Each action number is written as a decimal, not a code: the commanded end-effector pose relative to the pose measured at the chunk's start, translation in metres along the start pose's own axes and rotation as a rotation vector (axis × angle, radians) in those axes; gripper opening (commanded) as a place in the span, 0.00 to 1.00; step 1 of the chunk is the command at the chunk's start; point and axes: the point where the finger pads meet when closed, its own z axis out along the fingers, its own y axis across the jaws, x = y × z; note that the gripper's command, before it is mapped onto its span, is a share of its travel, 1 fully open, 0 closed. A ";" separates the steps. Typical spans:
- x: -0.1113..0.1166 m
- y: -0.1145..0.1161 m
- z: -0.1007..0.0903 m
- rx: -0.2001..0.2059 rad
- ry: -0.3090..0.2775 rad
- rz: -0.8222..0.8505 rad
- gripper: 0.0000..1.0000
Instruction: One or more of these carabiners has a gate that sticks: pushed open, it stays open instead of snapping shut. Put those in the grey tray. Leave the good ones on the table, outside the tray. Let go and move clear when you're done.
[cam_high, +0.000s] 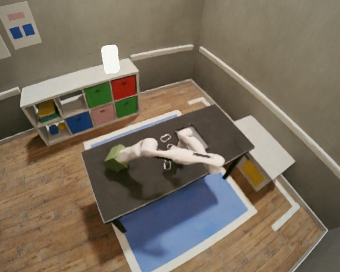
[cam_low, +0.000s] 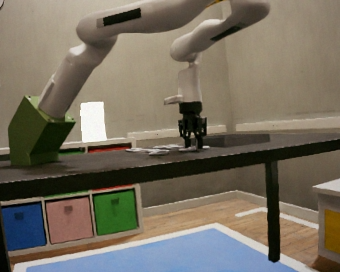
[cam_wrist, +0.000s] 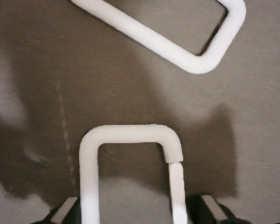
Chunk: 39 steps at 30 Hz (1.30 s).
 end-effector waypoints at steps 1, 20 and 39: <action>0.000 -0.001 0.000 0.003 0.001 0.001 0.71; 0.000 0.000 0.000 0.001 -0.001 0.000 0.67; -0.001 0.000 -0.001 -0.001 -0.004 0.000 0.63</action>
